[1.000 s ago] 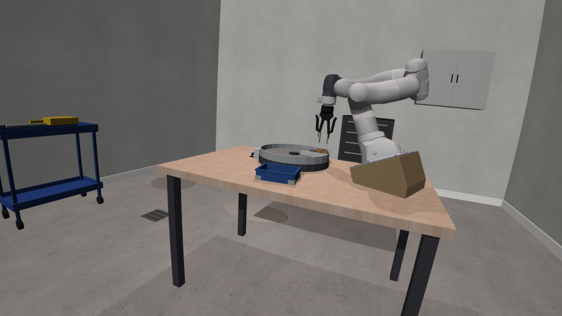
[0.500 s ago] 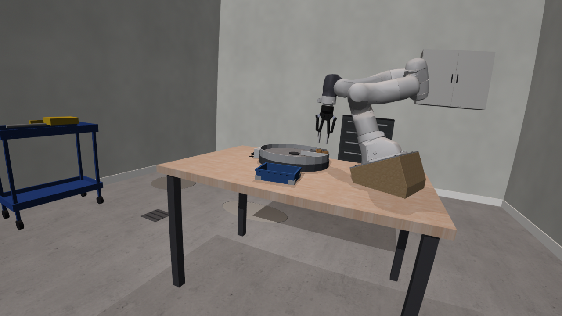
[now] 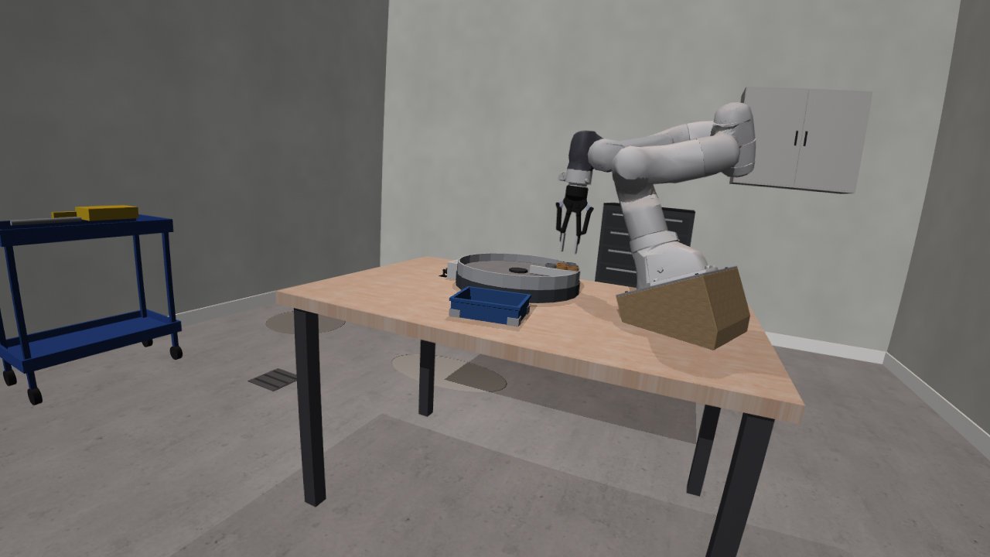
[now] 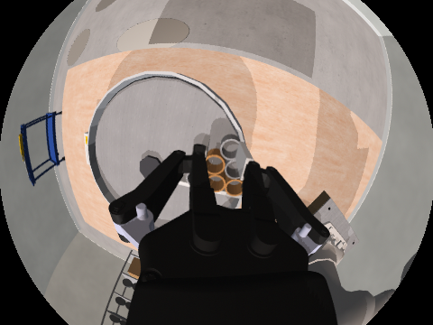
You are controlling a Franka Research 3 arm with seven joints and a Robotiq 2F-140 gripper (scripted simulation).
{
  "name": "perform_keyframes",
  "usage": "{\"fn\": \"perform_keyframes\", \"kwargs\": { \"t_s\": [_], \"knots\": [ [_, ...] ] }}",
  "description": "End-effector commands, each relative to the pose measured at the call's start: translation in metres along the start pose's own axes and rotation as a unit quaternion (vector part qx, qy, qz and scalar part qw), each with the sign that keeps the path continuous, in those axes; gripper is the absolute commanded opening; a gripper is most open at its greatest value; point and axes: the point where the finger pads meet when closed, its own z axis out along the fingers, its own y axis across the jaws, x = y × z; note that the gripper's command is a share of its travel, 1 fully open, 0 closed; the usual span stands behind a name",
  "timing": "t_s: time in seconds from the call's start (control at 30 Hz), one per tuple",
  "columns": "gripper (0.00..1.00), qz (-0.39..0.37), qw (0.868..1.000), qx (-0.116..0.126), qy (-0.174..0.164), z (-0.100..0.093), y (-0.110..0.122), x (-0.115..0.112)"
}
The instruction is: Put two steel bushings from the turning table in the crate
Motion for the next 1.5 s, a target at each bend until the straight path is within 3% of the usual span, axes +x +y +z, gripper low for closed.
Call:
{"fn": "perform_keyframes", "kwargs": {
  "t_s": [0.0, 0.9, 0.93, 1.0, 1.47],
  "knots": [
    [0.28, 0.0, 1.0, 0.0, 0.0, 0.0, 0.0, 0.0],
    [0.28, 0.0, 1.0, 0.0, 0.0, 0.0, 0.0, 0.0],
    [0.1, 0.0, 1.0, 0.0, 0.0, 0.0, 0.0, 0.0],
    [0.1, 0.004, 1.0, 0.0, 0.0, 0.0, 0.0, 0.0],
    [0.1, 0.133, 0.991, -0.01, 0.0, 0.003, -0.015, -0.019]
  ]
}}
